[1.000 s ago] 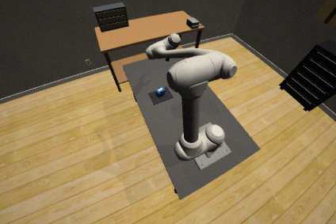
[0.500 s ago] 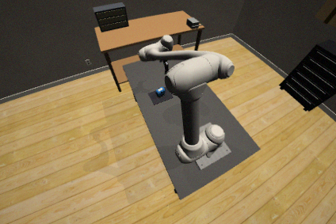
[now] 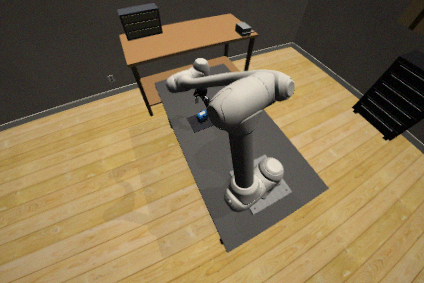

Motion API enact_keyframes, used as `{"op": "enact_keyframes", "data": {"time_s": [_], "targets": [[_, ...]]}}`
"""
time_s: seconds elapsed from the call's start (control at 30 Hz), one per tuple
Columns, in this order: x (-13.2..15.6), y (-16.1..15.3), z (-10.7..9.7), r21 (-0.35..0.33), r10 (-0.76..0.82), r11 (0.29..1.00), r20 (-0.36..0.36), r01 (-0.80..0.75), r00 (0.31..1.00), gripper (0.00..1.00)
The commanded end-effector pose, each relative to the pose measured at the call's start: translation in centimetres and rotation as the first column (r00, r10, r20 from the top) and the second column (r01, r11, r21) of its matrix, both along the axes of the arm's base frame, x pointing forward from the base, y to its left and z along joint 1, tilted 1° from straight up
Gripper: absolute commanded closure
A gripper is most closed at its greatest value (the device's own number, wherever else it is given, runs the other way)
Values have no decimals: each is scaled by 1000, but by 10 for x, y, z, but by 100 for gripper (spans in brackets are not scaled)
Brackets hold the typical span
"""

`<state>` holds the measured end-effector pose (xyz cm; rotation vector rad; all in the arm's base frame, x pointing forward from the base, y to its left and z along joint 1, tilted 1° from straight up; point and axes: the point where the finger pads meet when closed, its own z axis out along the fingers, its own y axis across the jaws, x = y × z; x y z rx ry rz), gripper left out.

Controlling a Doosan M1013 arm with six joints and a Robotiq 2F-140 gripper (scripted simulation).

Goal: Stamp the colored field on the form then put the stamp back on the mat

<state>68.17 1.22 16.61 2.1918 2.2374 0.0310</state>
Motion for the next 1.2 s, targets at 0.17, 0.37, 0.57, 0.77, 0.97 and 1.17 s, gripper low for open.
{"op": "enact_keyframes", "data": {"time_s": [0.17,0.37,0.57,0.77,0.97,1.17], "targets": [[-1,1,0,0,0,1000,1,0,1000,0],[-1,1,4,0,0,1000,1,0,1000,0],[-4,1,49,1,1,1000,1,-1,1000,0],[-4,1,50,1,1,1000,1,-1,1000,0],[-4,-11,49,-1,54,999,1,-54,999,0],[-10,-66,49,-7,312,950,2,-312,950,0]]}}
